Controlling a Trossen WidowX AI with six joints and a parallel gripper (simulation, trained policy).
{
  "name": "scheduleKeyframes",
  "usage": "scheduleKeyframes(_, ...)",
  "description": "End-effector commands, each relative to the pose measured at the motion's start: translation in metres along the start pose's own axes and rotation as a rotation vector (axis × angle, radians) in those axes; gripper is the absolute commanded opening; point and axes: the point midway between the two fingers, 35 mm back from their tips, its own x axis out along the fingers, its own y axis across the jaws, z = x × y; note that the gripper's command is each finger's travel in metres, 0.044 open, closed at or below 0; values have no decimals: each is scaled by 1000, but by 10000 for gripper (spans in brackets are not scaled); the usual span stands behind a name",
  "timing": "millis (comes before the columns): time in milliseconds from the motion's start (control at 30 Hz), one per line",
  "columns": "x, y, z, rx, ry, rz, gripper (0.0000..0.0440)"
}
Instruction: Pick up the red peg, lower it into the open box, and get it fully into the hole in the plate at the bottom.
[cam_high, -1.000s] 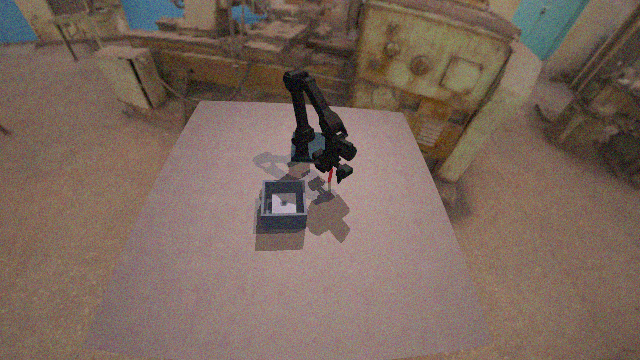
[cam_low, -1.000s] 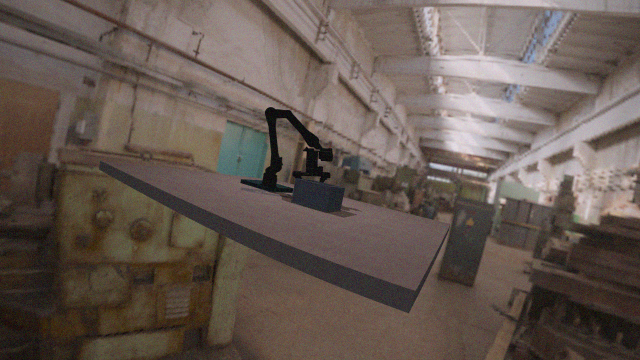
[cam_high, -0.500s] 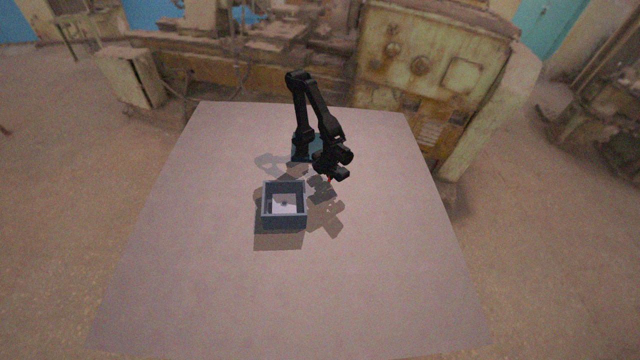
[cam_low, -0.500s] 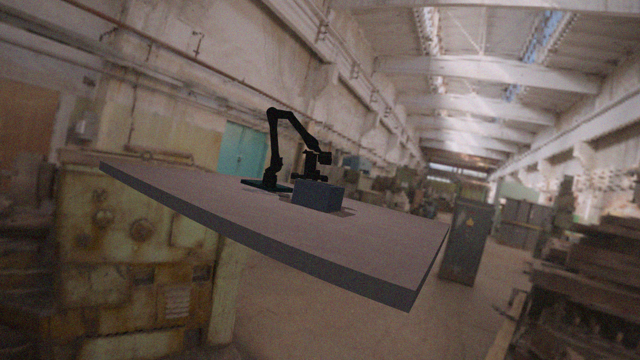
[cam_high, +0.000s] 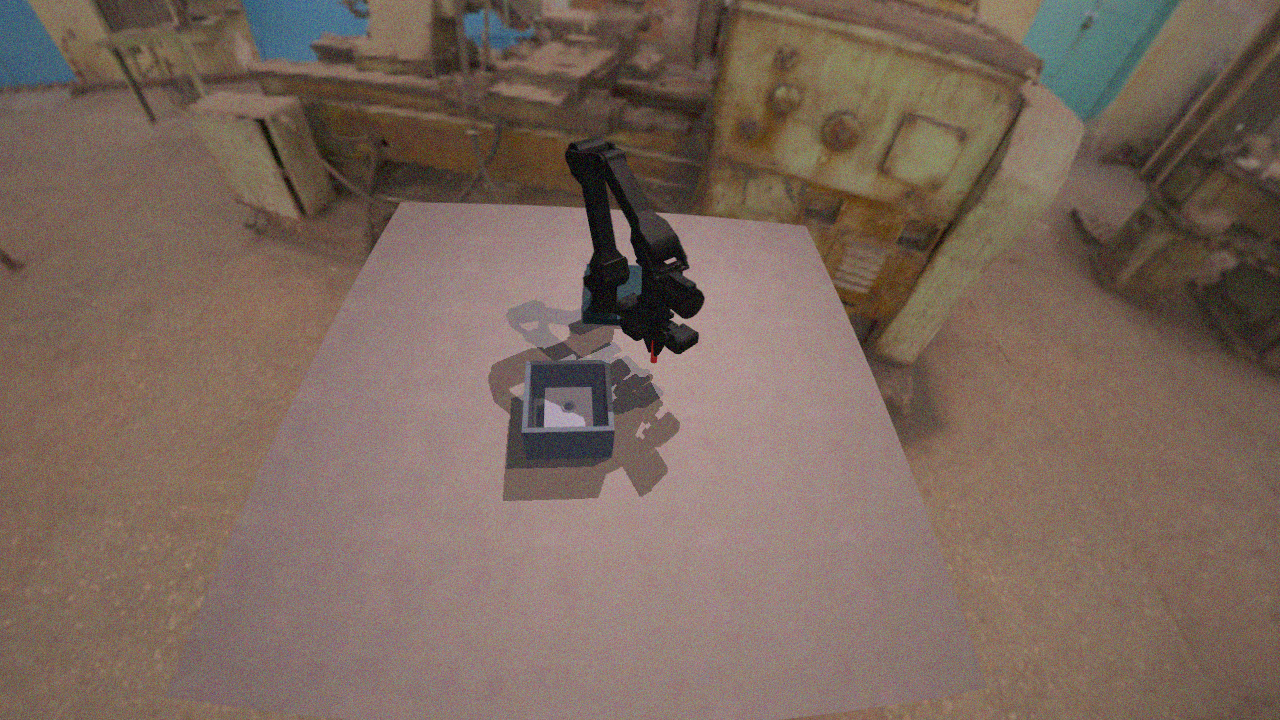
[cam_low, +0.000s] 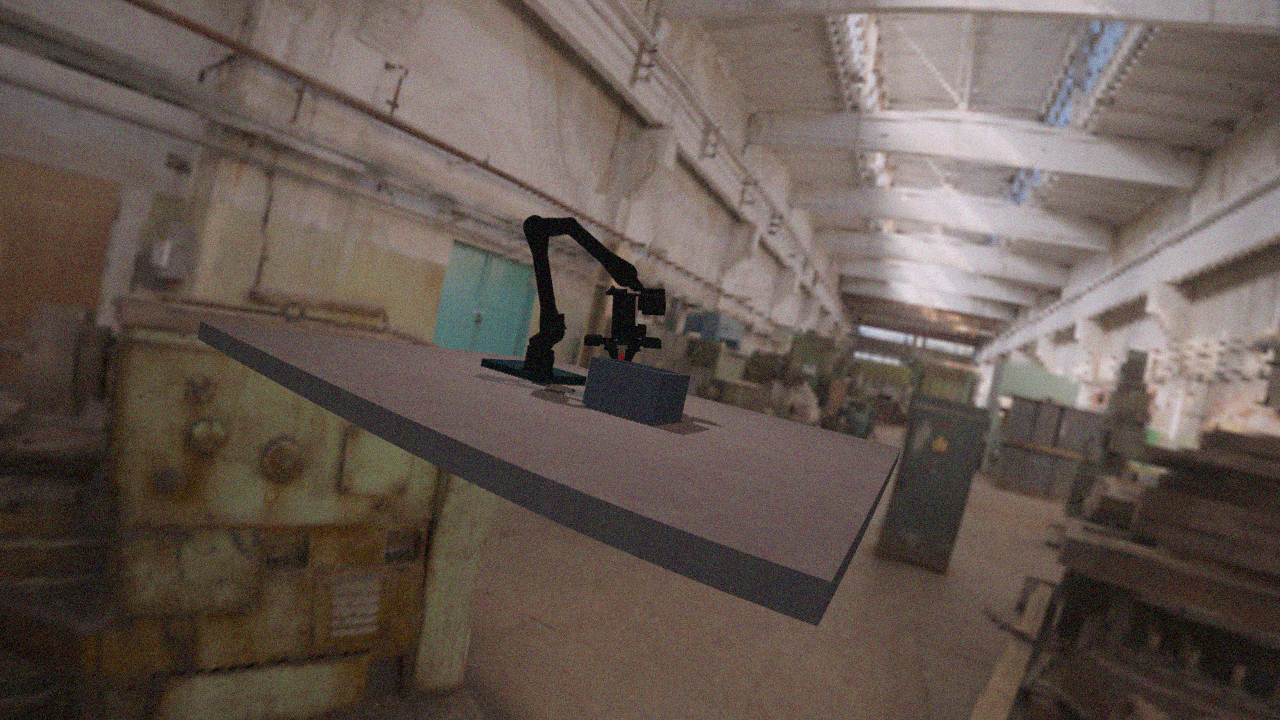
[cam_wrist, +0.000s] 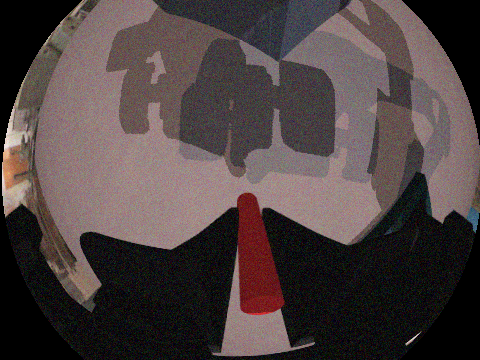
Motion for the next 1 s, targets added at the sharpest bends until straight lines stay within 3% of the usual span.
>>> scheduleKeyframes(0,-13,3,10,-28,-40,21,0)
scheduleKeyframes(467,-64,18,59,-56,-176,67,0)
scheduleKeyframes(967,-75,17,123,29,-264,52,0)
